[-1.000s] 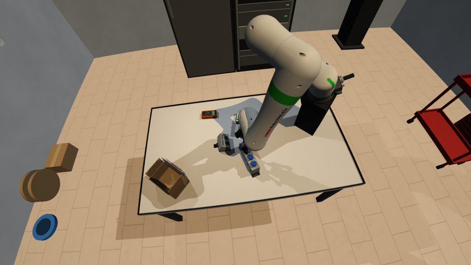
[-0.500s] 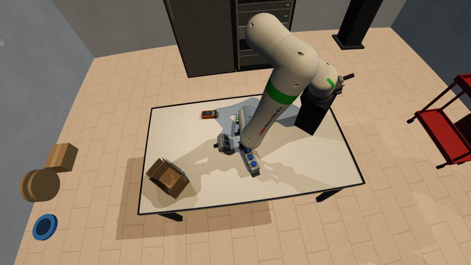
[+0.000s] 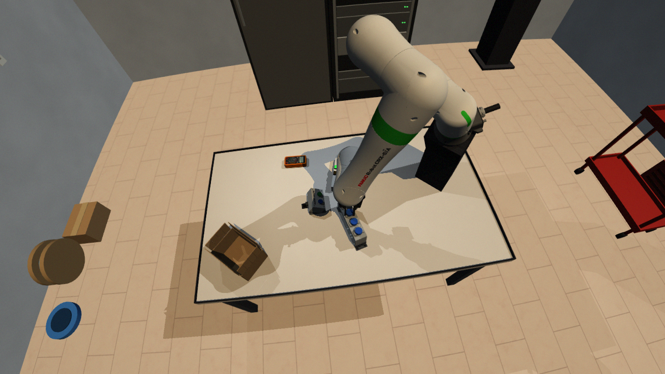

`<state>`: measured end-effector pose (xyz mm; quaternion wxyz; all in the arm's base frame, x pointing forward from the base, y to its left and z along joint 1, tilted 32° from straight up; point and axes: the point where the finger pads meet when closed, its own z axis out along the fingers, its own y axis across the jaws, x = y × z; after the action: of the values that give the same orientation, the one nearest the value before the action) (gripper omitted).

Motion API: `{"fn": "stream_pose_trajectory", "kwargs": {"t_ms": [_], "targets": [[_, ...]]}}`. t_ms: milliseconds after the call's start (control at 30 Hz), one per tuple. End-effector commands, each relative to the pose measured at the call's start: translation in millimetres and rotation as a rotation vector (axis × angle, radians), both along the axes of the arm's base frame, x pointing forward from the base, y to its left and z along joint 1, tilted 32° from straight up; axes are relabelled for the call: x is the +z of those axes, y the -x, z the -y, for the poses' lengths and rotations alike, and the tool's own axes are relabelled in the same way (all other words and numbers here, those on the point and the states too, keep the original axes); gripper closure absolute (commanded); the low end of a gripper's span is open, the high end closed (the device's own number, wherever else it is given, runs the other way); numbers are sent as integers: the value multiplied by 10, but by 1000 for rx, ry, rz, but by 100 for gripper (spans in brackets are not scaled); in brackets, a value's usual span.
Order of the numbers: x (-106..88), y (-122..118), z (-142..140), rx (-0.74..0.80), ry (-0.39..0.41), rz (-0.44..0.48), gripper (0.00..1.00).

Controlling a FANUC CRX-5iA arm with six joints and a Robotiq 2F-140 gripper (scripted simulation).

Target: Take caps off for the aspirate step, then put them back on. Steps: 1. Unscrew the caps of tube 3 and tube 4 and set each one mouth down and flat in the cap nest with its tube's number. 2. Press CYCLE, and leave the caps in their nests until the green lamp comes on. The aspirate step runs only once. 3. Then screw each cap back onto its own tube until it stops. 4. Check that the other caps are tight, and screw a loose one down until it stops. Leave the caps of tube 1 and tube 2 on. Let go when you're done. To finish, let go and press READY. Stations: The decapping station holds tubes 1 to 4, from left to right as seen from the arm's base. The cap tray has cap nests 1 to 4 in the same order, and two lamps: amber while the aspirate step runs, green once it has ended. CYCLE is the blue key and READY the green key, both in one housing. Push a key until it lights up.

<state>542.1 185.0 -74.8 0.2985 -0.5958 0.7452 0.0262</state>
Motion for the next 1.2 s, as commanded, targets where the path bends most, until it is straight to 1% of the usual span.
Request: {"fn": "stream_pose_trajectory", "kwargs": {"t_ms": [0, 133, 167, 567, 1000, 1067, 1167], "targets": [[8, -7, 1, -95, 16, -59, 70], [6, -8, 1, -95, 16, -59, 70], [14, -4, 4, -95, 16, -59, 59], [14, -4, 4, -95, 16, -59, 59], [13, -4, 2, 340, 226, 133, 59], [13, -4, 2, 340, 226, 133, 59], [12, -5, 3, 441, 275, 178, 59]]}}
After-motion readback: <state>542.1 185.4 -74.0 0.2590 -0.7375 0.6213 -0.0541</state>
